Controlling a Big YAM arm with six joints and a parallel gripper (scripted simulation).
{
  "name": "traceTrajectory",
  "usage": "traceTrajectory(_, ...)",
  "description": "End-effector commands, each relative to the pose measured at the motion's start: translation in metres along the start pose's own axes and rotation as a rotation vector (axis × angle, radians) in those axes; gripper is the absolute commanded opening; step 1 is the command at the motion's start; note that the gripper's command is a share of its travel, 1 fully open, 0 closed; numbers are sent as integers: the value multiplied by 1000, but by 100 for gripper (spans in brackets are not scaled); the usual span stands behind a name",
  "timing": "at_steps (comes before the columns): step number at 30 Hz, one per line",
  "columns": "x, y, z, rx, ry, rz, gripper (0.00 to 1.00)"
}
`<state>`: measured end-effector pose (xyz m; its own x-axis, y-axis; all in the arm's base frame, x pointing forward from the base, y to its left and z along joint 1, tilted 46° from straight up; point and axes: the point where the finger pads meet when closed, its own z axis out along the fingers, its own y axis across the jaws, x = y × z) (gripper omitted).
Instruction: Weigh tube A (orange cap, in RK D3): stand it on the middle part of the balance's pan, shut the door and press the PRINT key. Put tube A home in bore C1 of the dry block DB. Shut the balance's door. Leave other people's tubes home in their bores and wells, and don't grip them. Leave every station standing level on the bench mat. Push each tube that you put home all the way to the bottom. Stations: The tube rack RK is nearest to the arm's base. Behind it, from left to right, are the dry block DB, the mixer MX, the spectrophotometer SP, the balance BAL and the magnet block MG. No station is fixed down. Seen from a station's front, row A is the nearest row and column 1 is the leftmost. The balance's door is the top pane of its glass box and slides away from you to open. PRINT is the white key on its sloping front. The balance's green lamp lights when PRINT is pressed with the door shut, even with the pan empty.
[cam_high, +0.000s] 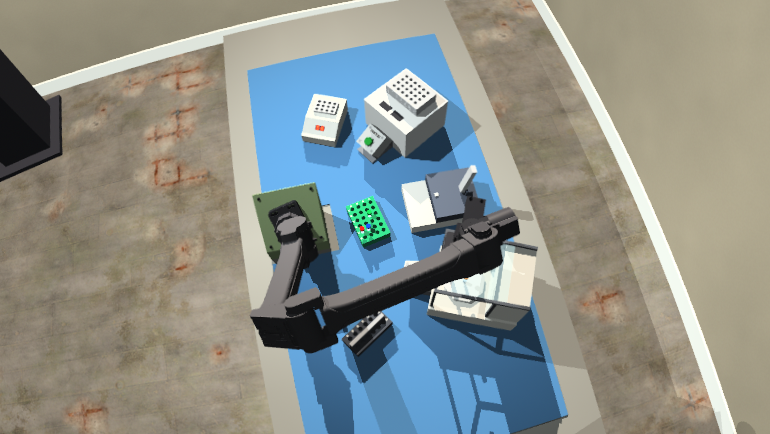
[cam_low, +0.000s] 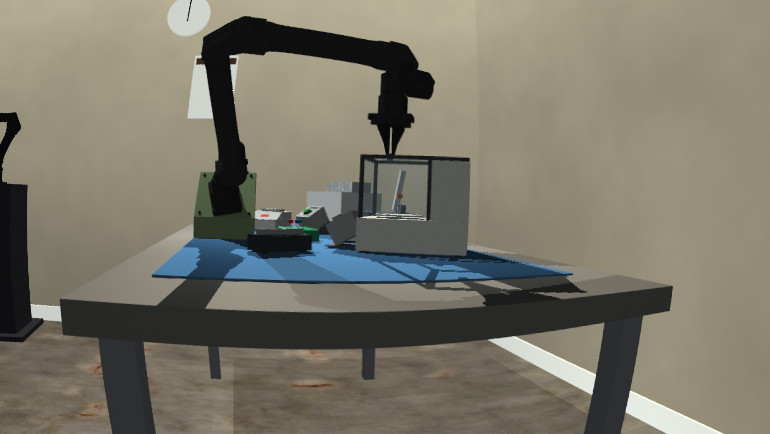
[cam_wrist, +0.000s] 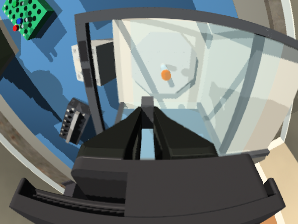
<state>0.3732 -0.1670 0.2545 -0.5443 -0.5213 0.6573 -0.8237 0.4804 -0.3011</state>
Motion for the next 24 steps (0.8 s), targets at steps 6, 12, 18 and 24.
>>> traceTrajectory(6,5,-28,-3,16,-4,29,6)
traceTrajectory(12,6,-34,-3,16,-4,29,6)
traceTrajectory(18,6,-39,-3,15,-3,28,6)
traceTrajectory(24,6,-43,-3,14,-3,27,6)
